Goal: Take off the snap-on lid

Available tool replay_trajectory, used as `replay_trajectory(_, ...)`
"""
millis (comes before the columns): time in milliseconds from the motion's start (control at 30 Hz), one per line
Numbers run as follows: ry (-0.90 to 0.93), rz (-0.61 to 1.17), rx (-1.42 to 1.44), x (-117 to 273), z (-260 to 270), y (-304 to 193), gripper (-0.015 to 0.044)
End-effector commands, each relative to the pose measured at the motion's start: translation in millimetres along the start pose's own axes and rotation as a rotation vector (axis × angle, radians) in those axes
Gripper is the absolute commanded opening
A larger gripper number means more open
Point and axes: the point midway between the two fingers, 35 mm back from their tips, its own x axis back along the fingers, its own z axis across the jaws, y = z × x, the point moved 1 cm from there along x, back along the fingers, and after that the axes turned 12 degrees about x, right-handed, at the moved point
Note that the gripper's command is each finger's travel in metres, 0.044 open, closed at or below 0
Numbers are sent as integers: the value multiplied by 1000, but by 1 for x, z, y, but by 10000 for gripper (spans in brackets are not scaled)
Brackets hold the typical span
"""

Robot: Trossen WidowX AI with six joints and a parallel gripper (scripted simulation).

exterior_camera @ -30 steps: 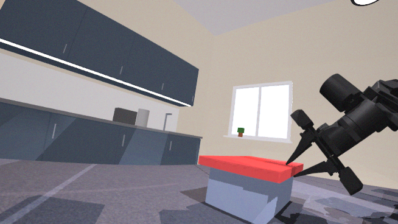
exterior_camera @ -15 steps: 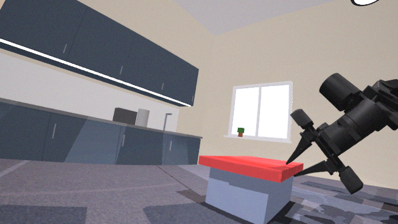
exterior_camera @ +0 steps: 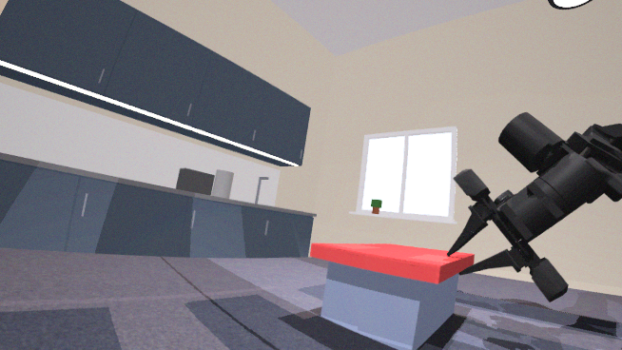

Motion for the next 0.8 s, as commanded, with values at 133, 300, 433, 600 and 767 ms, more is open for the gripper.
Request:
replay_trajectory(133,14,-6,-6,5,5,1,0)
replay_trajectory(300,14,-6,-6,6,6,1,0)
replay_trajectory(433,14,-6,-6,7,7,1,0)
replay_trajectory(600,14,-6,-6,7,7,1,0)
replay_trajectory(767,14,-6,-6,8,8,1,0)
